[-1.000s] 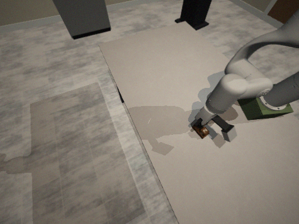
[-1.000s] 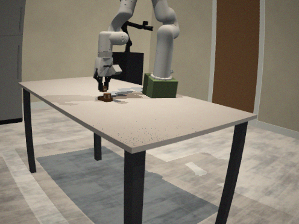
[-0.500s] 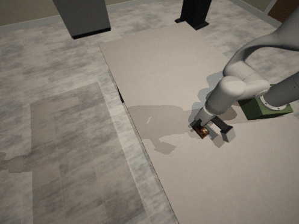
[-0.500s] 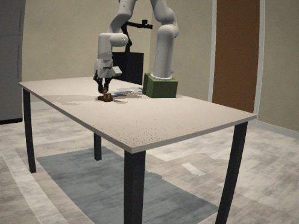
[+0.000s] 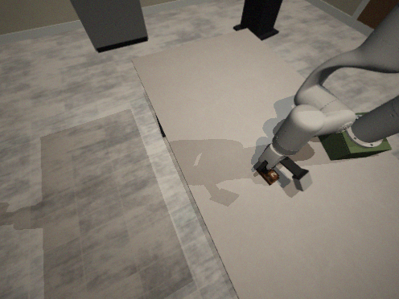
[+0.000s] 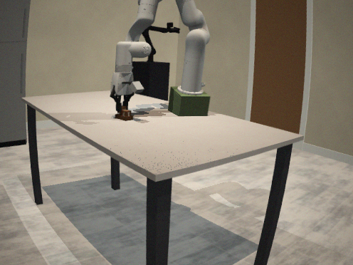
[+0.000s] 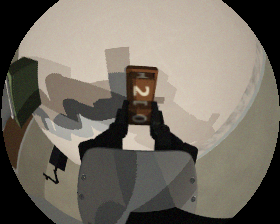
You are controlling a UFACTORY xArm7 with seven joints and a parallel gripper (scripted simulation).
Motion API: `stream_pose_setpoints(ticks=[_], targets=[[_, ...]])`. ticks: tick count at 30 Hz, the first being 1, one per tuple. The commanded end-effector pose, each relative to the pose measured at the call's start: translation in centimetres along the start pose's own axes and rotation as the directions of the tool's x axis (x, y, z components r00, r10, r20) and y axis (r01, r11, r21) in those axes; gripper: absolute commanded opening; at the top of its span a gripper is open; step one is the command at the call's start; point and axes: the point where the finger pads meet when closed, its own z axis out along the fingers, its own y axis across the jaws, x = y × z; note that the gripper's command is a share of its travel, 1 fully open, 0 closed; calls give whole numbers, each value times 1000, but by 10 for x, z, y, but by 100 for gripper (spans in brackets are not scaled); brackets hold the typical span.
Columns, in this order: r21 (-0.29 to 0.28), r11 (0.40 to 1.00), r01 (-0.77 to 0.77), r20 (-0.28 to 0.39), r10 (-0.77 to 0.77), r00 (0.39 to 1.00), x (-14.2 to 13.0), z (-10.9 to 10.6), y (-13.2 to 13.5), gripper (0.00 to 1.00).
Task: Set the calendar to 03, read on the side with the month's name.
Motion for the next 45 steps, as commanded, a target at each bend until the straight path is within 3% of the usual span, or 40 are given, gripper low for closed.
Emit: stream_pose_setpoints(ticks=[1,45], targets=[[-3,1000,0,3,0,1000,-1,1,1,27],[-3,1000,0,3,0,1000,-1,6,1,27]])
